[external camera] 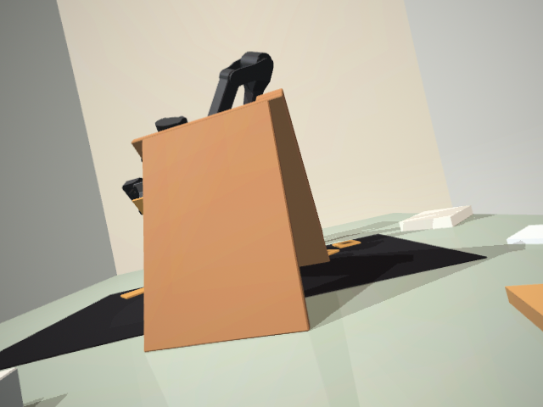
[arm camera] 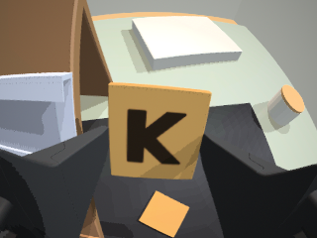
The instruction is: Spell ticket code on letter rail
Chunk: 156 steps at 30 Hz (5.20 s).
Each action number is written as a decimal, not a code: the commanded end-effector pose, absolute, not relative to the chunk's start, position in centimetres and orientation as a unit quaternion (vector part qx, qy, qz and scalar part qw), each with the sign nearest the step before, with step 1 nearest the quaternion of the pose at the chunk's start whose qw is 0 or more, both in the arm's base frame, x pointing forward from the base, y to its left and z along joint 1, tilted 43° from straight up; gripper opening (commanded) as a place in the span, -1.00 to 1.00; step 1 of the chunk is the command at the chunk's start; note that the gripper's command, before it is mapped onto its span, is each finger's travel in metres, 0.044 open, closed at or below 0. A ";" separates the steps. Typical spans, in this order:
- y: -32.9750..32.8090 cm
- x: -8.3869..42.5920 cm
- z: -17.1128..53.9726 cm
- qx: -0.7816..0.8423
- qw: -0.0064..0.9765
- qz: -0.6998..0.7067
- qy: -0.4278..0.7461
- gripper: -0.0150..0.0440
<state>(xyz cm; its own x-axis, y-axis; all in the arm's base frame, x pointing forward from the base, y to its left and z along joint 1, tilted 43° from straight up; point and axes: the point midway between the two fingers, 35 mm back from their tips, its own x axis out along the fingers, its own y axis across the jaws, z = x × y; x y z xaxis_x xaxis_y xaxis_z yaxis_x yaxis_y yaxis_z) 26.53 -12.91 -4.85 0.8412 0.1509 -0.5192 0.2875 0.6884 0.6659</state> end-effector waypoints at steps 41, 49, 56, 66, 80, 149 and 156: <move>-11.4 27.2 -3.3 0.394 0.875 -0.041 0.278 -0.49; -11.1 27.3 -3.1 0.394 0.875 -0.041 0.278 -0.49; -10.9 27.4 -2.8 0.394 0.875 -0.041 0.278 -0.49; -10.5 27.5 -2.5 0.394 0.875 -0.041 0.278 -0.49; -10.0 27.7 -2.1 0.394 0.875 -0.041 0.278 -0.49; -8.0 28.6 -0.1 0.395 0.875 -0.040 0.278 -0.49; -7.8 28.7 0.1 0.395 0.875 -0.040 0.278 -0.49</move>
<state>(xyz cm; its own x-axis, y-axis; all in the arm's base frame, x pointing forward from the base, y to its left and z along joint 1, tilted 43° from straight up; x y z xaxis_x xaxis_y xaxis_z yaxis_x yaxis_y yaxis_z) 28.65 -7.80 0.01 0.8421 0.1529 -0.5173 0.2860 0.6865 0.6685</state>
